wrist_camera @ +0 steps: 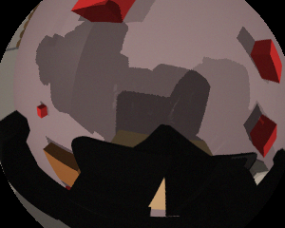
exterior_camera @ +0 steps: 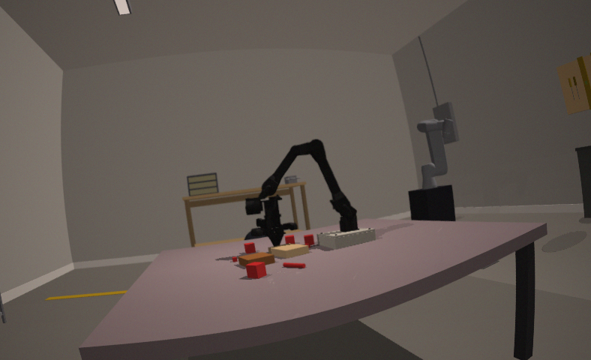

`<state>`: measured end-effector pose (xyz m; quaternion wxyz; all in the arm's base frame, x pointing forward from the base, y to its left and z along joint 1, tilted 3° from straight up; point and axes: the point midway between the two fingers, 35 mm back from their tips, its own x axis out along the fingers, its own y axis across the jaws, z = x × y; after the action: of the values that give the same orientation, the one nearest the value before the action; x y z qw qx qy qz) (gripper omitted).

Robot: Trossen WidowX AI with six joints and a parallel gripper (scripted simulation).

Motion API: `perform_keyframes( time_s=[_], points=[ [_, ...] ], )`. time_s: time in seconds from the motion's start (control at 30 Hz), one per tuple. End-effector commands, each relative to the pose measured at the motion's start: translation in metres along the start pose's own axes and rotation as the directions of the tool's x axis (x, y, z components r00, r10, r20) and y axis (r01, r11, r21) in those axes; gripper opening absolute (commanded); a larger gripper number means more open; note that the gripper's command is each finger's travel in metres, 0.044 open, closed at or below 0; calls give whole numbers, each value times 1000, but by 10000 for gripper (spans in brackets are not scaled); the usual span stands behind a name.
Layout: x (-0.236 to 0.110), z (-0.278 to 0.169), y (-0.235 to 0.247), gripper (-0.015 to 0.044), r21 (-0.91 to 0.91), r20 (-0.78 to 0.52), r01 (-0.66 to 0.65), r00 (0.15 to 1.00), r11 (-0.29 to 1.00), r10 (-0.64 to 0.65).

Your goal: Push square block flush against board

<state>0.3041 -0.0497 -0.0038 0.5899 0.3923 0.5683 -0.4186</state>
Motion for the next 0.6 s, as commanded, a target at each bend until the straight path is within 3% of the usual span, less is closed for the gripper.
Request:
perform_keyframes(
  time_s=[0.0,0.57],
  points=[
    [2,-10,-4,0,-1,-13,8,1000,1000,-8],
    [2,-31,-5,0,-1,-15,8,1000,1000,-8]
  ],
)
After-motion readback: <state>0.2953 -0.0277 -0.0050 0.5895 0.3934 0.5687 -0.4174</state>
